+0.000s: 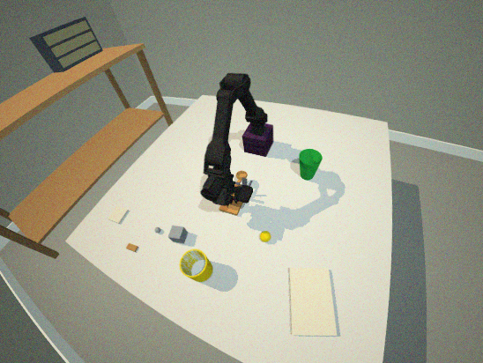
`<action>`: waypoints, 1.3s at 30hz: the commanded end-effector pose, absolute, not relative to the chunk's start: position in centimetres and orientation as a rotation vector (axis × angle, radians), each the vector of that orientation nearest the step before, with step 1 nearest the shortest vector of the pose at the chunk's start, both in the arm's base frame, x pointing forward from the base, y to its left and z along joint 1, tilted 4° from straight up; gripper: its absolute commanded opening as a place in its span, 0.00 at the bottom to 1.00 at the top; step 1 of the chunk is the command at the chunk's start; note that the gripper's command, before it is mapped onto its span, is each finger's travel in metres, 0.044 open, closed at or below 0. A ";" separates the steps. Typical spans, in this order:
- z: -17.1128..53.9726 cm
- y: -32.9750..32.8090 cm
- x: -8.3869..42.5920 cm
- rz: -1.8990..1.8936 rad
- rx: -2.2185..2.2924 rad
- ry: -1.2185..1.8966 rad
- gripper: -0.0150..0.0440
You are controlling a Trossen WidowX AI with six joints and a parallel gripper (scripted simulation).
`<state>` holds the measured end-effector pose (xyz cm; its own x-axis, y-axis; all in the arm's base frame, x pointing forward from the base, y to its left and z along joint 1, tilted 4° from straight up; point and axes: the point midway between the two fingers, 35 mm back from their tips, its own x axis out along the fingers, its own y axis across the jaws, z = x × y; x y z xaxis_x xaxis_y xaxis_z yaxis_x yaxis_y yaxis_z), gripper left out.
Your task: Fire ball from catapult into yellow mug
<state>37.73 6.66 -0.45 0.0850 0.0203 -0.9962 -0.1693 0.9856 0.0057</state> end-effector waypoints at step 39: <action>3.1 6.5 37.4 0.147 -0.120 1.466 1.00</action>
<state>37.39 6.47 3.75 0.1030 0.0229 -0.9944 -0.1669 0.9860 0.0055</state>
